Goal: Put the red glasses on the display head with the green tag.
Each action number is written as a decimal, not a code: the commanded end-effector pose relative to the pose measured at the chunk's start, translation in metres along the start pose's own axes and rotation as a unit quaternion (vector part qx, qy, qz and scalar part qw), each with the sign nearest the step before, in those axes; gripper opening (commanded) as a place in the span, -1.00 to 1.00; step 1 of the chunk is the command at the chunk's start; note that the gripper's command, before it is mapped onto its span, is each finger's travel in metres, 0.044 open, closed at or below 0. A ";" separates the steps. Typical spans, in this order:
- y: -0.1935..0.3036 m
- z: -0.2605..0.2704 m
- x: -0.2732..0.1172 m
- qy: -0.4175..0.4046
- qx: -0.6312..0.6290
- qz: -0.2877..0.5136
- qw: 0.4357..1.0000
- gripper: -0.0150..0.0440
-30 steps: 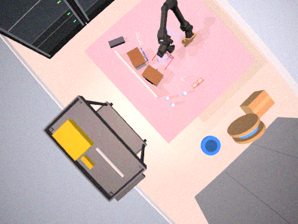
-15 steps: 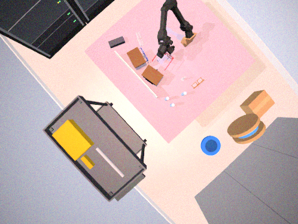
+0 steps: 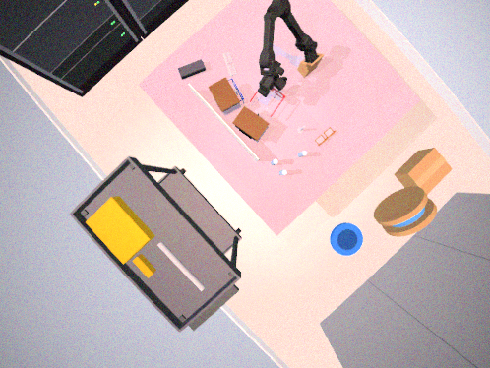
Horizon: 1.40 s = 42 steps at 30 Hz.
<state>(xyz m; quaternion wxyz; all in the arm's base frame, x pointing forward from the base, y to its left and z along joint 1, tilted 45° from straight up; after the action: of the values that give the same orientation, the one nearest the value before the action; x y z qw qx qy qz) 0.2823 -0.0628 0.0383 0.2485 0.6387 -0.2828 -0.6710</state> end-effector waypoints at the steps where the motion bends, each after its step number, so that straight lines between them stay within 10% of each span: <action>1: -0.001 0.003 0.005 -0.004 -0.005 0.002 1.000 -0.49; 42: -0.007 -0.026 0.010 0.004 -0.004 0.001 1.000 -0.49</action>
<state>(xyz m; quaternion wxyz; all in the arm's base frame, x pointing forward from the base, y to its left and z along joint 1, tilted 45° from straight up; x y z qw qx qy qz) 0.3021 -0.0661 0.0256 0.2516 0.6398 -0.2796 -0.6702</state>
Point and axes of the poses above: the point midway between the two fingers, 35 mm back from their tips, its own x axis out along the fingers, its own z axis across the jaws, y = z × x, the point moved 1 cm from there along -x, back along the fingers, and after that the axes turned 9 degrees about x, right-handed, at the moved point
